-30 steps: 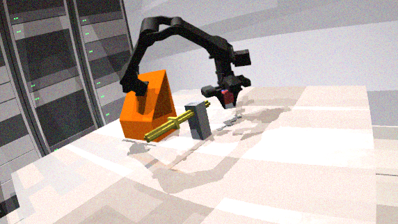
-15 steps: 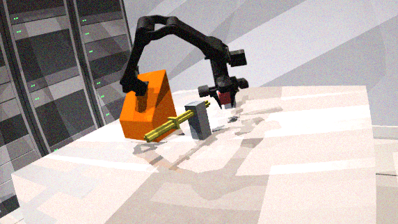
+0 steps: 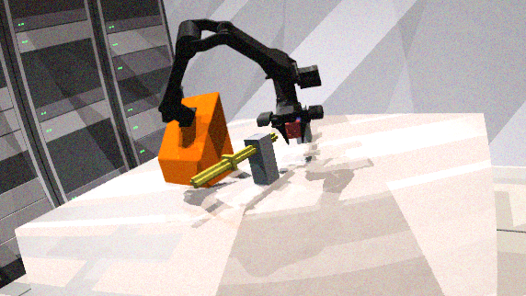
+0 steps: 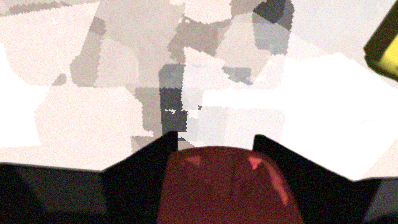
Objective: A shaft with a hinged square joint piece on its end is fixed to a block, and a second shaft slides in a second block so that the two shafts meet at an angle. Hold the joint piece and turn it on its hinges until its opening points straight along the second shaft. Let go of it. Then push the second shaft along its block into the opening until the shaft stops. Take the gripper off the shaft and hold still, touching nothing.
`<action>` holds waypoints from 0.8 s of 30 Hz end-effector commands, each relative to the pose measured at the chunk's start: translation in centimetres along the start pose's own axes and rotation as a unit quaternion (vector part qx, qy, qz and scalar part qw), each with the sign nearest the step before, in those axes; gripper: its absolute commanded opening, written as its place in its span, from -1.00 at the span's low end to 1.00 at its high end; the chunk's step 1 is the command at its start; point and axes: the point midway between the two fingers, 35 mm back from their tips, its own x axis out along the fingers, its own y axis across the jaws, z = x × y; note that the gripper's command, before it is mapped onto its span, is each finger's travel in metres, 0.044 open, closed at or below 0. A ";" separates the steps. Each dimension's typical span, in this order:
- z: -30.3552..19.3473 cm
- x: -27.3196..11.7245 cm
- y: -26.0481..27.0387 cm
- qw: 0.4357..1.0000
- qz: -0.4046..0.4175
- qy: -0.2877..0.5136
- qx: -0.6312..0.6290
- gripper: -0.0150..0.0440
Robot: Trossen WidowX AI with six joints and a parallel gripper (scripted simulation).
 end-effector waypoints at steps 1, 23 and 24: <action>0.0 -0.1 -0.3 0.999 0.002 -0.007 0.035 -0.49; -0.4 -0.4 -2.1 0.973 -0.008 -0.049 0.224 -0.49; -0.4 -0.4 -2.1 0.973 -0.008 -0.050 0.225 -0.49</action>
